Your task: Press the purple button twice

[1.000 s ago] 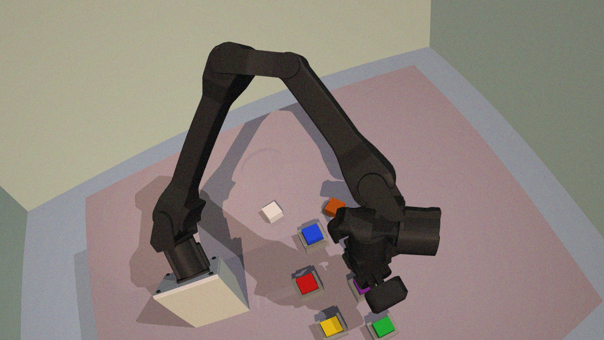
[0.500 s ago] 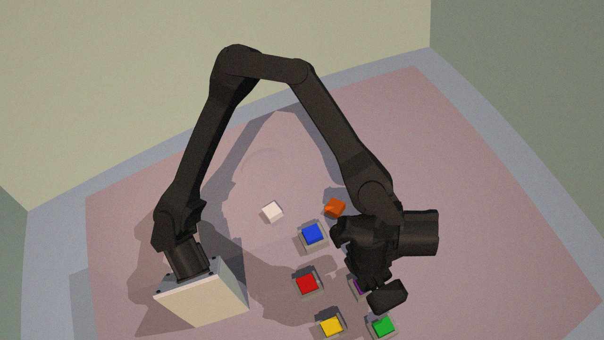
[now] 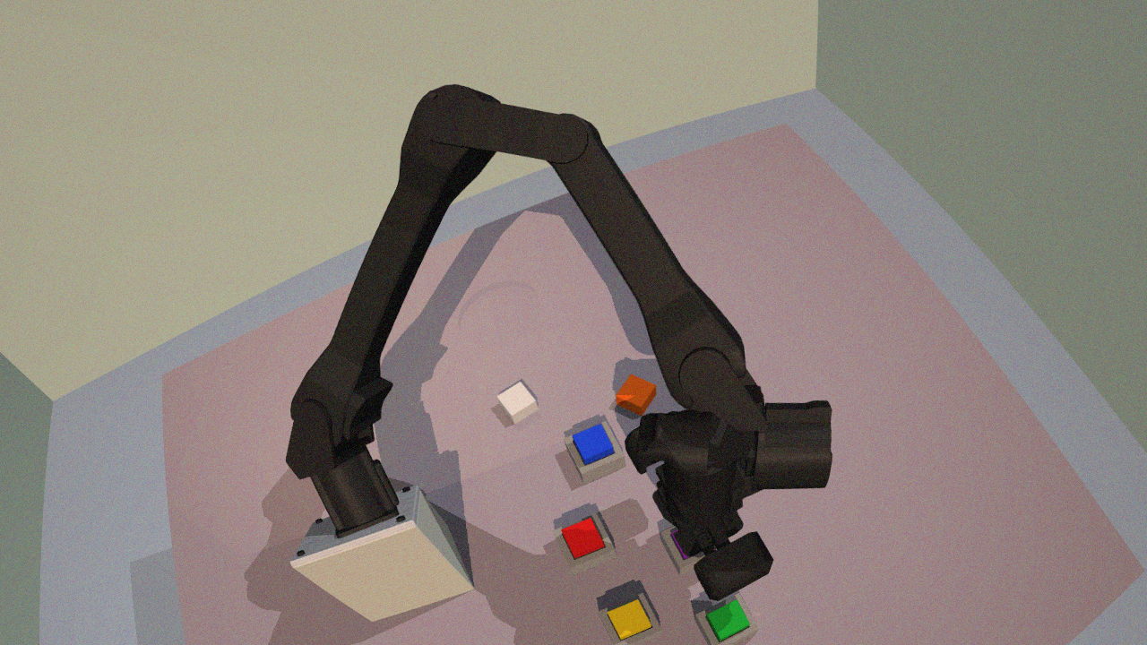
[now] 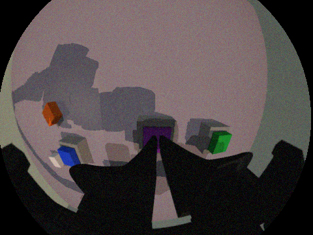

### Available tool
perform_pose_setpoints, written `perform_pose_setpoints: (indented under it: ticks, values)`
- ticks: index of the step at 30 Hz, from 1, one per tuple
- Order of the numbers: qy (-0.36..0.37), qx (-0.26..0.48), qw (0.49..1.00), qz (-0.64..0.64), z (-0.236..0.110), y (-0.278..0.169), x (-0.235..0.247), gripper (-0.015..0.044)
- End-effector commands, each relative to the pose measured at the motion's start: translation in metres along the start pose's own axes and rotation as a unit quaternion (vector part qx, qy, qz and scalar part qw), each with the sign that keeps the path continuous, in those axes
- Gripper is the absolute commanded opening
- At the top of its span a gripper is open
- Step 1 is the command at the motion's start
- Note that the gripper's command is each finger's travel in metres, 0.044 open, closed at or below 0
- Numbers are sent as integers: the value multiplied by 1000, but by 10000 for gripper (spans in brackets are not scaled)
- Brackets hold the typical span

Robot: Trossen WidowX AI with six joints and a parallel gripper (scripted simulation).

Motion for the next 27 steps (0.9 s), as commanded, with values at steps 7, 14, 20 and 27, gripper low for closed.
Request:
perform_pose_setpoints:
  ticks: [7,14,20,27]
  values:
    - [0,0,1000,1,-2,0,0,20]
    - [2,3,1000,7,-32,-3,-1,20]
    - [-10,6,1000,4,-41,6,29,151]
    - [-28,4,1000,-2,-64,12,132,335]
Point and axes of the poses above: the point midway between the two fingers, 35 mm back from their tips, its own z axis out along the fingers, its own x axis across the jaws, y = z × x, the point moved 2 cm from there along -z, back along the fingers, and after that the axes turned 5 degrees about z, right-handed, at the moved point
